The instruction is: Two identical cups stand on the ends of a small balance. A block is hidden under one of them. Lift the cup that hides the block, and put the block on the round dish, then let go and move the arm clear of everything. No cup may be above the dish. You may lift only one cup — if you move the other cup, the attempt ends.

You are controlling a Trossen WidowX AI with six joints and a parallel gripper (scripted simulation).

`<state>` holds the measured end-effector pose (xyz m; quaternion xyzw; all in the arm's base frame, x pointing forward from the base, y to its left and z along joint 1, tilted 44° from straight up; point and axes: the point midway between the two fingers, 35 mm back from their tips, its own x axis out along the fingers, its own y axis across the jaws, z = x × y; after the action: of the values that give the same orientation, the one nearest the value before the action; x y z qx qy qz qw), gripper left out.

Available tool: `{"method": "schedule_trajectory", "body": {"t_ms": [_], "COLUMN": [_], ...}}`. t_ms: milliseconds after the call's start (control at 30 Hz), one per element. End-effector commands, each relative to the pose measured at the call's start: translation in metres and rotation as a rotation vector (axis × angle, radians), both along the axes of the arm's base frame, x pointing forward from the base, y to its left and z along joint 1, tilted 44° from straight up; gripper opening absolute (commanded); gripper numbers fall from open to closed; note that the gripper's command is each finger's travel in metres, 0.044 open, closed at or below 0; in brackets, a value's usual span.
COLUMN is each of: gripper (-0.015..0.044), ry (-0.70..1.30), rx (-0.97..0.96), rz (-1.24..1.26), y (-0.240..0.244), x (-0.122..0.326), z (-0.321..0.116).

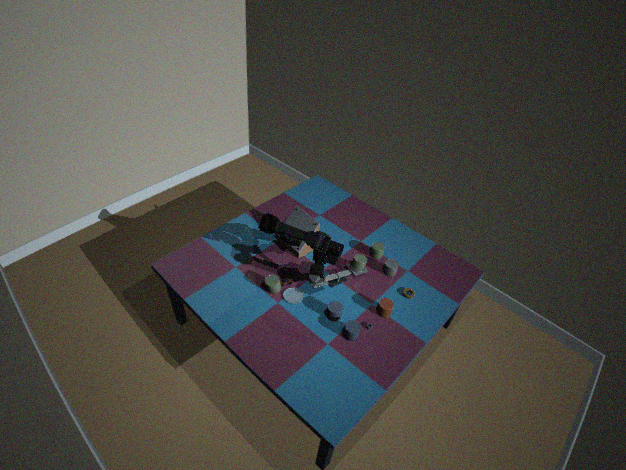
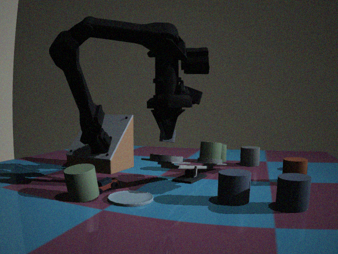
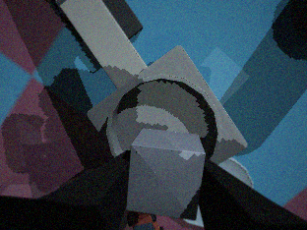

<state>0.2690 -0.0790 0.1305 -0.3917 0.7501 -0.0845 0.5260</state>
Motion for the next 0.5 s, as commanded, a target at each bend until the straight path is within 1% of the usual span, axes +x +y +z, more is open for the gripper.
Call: {"method": "schedule_trajectory", "body": {"t_ms": [0, 167, 267, 467], "gripper": [0.0, 0.0, 0.0, 0.0], "ry": [0.0, 0.012, 0.014, 0.012], "rx": [0.003, 0.0, 0.0, 0.014], "rz": [0.01, 0.028, 0.03, 0.027], "y": [0.015, 0.031, 0.033, 0.012], "x": [0.003, 0.004, 0.004, 0.0], "z": [0.015, 0.032, 0.035, 0.035]}}
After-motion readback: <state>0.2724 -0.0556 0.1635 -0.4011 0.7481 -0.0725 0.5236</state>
